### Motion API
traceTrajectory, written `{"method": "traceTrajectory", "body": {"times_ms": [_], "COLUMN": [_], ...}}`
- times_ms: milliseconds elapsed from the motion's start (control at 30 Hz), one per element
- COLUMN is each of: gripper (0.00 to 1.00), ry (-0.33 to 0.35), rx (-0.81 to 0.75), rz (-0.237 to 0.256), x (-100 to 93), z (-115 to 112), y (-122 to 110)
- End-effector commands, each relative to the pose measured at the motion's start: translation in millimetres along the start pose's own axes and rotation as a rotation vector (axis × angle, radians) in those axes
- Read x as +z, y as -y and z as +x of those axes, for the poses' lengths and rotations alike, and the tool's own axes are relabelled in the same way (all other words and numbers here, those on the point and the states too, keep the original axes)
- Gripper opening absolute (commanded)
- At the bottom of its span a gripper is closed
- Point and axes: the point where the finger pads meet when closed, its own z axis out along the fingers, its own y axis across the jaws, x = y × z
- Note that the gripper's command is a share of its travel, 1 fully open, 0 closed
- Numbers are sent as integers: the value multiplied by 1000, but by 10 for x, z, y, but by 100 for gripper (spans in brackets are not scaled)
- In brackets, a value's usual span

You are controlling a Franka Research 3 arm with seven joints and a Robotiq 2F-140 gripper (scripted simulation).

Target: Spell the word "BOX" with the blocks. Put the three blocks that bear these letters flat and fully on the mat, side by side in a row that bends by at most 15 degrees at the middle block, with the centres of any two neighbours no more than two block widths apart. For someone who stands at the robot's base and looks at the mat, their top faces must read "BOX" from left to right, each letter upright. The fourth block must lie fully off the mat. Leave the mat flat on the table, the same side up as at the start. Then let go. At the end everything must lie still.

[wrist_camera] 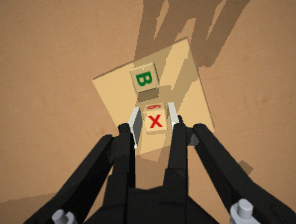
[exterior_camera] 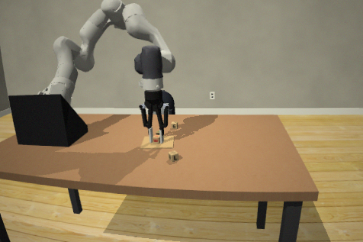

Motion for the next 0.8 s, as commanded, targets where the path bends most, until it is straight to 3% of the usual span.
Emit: {"method": "traceTrajectory", "body": {"times_ms": [0,133,167,767], "gripper": [28,28,16,16], "ry": [0,0,0,0], "rx": [-1,-1,-1,-1], "rz": [-4,-4,-4,-4], "x": [-1,-1,-1,-1], "z": [-1,-1,-1,-1], "y": [-15,-15,-15,-15]}}
